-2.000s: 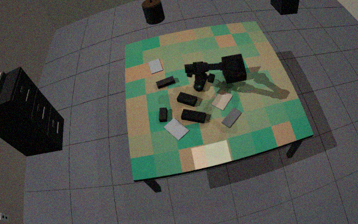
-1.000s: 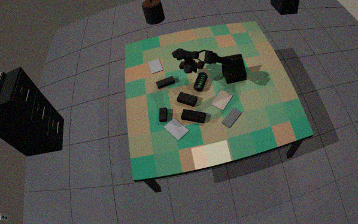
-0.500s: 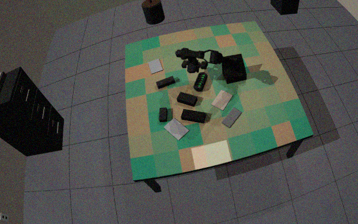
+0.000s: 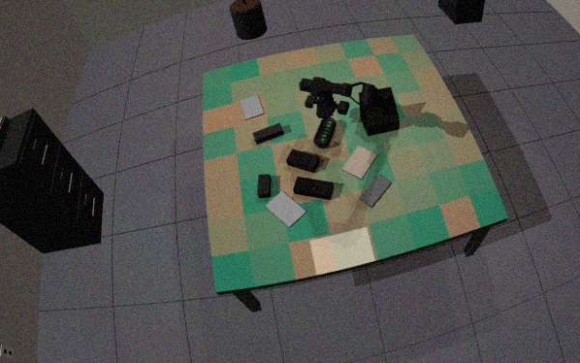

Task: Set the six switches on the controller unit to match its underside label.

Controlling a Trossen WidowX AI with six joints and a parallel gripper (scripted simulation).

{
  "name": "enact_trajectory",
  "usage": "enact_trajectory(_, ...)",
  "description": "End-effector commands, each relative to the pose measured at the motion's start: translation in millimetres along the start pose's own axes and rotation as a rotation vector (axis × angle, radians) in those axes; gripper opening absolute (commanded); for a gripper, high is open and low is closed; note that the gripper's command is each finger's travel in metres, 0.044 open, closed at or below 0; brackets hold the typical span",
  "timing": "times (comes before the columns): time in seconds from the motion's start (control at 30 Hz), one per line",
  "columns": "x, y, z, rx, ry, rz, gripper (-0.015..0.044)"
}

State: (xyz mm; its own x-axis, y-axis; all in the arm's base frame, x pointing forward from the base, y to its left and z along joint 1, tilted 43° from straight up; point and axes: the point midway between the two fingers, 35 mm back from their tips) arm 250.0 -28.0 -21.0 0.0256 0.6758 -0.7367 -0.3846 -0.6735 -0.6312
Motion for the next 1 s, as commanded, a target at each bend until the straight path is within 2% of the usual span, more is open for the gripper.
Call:
enact_trajectory(0.0, 2, 0, 3, 0.007, 0.011, -0.002, 0.0000)
enact_trajectory(0.97, 45, -1, 3, 0.007, 0.011, -0.004, 0.0000)
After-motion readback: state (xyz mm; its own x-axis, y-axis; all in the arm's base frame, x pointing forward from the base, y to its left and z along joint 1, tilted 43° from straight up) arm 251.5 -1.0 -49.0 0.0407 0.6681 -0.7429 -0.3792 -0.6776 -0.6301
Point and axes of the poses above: the point midway between the two fingers, 35 mm back from their tips, its own x axis out along the fingers, its own z axis across the jaws, y = z × x, and after that the axes turned 10 degrees about -x, right-handed
